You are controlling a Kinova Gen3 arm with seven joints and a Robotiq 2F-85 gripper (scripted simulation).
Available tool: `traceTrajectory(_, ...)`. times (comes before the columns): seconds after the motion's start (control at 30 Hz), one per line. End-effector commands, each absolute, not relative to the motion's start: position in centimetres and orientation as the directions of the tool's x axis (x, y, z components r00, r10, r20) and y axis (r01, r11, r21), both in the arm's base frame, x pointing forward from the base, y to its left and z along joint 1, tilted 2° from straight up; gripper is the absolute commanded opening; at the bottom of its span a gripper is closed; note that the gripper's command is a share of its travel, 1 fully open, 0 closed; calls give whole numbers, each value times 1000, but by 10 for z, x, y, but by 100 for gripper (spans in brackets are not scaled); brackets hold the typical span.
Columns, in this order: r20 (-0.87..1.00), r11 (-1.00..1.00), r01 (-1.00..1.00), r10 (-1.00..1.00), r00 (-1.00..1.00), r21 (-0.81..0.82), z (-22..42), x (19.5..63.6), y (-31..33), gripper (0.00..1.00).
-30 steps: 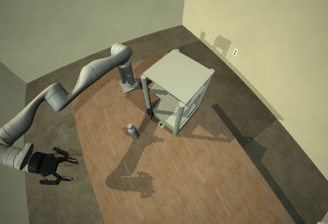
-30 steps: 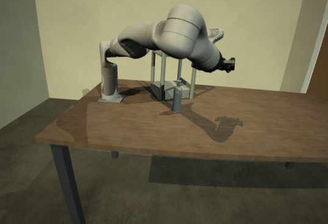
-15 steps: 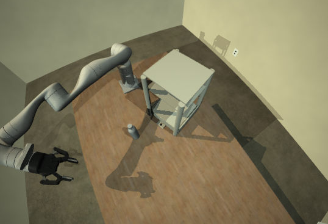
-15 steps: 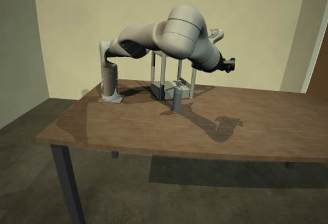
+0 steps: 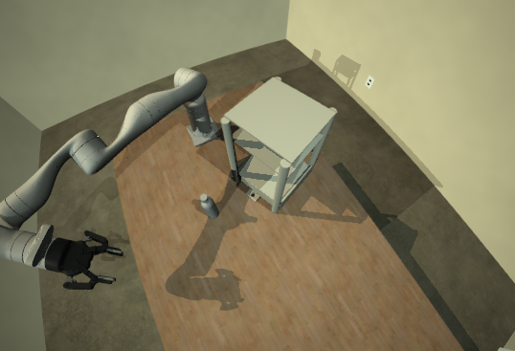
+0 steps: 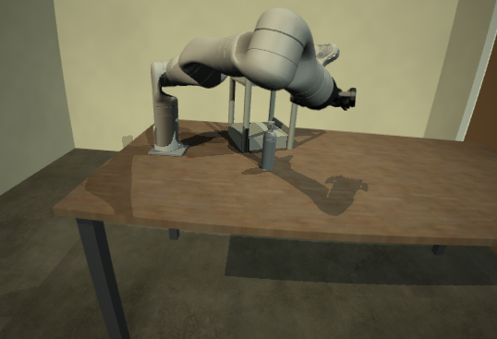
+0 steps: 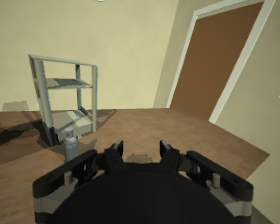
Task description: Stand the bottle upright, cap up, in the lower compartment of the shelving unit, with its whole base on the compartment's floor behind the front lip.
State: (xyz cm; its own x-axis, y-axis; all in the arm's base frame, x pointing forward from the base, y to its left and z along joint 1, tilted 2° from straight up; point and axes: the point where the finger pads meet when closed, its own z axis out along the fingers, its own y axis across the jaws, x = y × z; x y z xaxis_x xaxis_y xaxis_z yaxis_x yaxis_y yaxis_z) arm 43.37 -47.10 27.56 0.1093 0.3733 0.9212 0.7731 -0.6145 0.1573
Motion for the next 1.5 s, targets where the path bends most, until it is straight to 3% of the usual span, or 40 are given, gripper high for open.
traceTrajectory(0.0, 918, -639, 750, 379, 114, 170, 279, 407, -439, 63)
traceTrajectory(1.47, 928, -620, 771, 355, 114, 142, 276, 410, -426, 63)
